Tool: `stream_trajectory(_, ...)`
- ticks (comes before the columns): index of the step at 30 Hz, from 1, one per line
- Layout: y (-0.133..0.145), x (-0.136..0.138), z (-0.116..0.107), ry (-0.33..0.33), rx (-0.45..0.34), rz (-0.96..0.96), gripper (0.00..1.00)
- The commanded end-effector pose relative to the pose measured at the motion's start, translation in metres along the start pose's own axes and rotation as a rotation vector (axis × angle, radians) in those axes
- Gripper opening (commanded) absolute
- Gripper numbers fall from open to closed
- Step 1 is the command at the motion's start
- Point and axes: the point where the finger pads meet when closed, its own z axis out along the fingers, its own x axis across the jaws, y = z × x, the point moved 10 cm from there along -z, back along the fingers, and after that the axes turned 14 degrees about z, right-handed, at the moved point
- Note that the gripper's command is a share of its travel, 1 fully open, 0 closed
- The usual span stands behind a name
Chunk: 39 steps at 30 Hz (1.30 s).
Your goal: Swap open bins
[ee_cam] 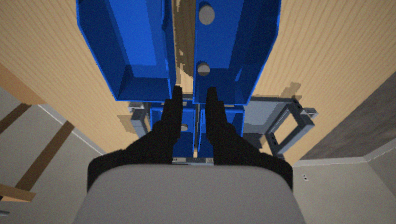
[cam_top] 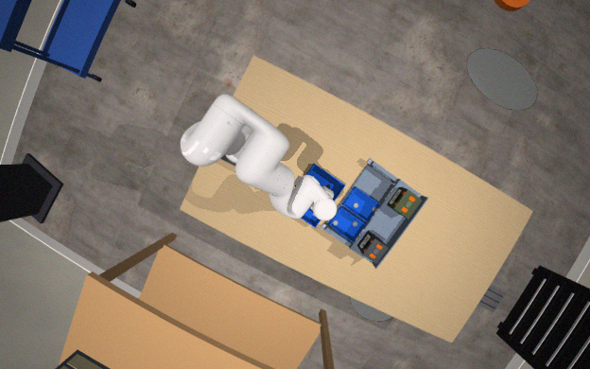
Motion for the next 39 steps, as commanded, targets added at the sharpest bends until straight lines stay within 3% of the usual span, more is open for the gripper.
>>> stream_trajectory(1,0.001,0.0,0.001,0.001,-0.003,0.0,0.26)
stream_trajectory(39,0.001,0.0,0.055,0.001,-0.003,0.0,0.26)
